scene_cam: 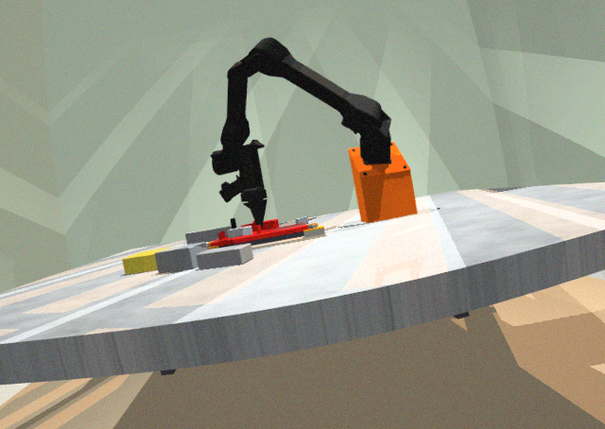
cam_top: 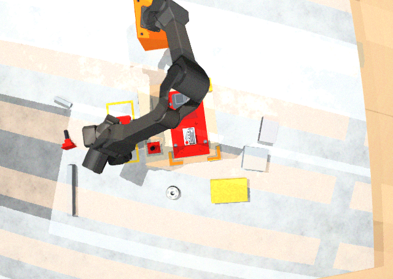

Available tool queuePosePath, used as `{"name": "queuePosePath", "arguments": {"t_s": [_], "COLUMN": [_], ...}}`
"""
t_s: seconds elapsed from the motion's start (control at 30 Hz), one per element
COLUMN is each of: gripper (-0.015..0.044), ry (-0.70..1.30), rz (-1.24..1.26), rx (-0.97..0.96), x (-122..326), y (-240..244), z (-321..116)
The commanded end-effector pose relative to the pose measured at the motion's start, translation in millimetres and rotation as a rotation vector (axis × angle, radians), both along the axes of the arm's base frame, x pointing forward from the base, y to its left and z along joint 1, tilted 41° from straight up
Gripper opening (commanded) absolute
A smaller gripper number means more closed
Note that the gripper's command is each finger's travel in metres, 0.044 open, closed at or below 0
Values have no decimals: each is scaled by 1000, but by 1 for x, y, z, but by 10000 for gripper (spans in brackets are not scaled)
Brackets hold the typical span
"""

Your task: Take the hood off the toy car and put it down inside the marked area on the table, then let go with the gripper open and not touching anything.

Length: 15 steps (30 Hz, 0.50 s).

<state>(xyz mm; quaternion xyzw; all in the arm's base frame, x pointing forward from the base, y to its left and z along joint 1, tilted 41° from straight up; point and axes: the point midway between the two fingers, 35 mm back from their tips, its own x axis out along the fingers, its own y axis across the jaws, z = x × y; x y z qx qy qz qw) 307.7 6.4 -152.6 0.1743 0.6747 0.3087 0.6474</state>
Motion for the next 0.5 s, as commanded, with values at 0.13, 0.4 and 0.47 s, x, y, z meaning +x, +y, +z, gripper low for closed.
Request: {"name": "queuePosePath", "arguments": {"t_s": [0.13, 0.4, 0.47], "gripper": [0, 0, 0], "ry": [2, 2, 2], "rz": [-3, -3, -3], "rx": [2, 3, 3], "x": [0, -1, -1], "y": [4, 6, 7], "z": [-3, -6, -7]}}
